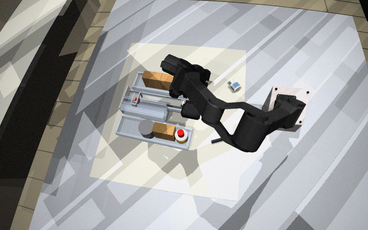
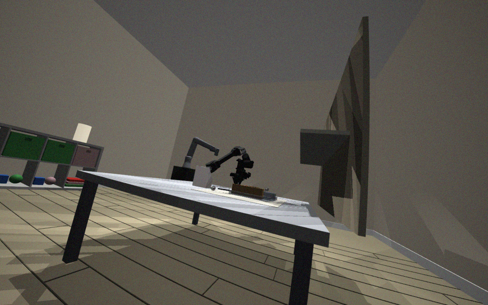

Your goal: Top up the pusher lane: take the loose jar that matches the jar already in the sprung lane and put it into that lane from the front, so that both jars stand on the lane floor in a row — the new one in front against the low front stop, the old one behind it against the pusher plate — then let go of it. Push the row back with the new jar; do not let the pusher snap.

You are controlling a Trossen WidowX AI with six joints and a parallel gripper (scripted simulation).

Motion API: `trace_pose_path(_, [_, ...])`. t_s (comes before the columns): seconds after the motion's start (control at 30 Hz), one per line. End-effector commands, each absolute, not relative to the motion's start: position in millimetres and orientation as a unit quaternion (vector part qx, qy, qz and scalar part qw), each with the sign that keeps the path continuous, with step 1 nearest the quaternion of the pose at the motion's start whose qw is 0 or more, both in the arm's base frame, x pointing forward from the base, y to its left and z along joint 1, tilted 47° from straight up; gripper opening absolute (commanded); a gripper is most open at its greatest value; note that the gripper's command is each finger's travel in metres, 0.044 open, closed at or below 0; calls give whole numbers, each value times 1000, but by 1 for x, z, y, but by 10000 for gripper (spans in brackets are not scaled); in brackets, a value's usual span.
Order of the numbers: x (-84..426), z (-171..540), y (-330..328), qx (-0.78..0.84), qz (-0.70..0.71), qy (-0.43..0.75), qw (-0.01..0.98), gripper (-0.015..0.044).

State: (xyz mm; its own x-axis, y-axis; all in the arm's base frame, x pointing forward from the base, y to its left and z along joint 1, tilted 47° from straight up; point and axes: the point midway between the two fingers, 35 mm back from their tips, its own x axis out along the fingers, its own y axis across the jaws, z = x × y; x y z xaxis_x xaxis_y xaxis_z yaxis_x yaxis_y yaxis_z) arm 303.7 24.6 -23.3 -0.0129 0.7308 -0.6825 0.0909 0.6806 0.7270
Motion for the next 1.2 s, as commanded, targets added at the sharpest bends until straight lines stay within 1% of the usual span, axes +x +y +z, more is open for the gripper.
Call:
trace_pose_path(0.0, [313,-20,23,308,256,656,640,0])
trace_pose_path(1.17, [326,-18,21,308,256,655,641,0])
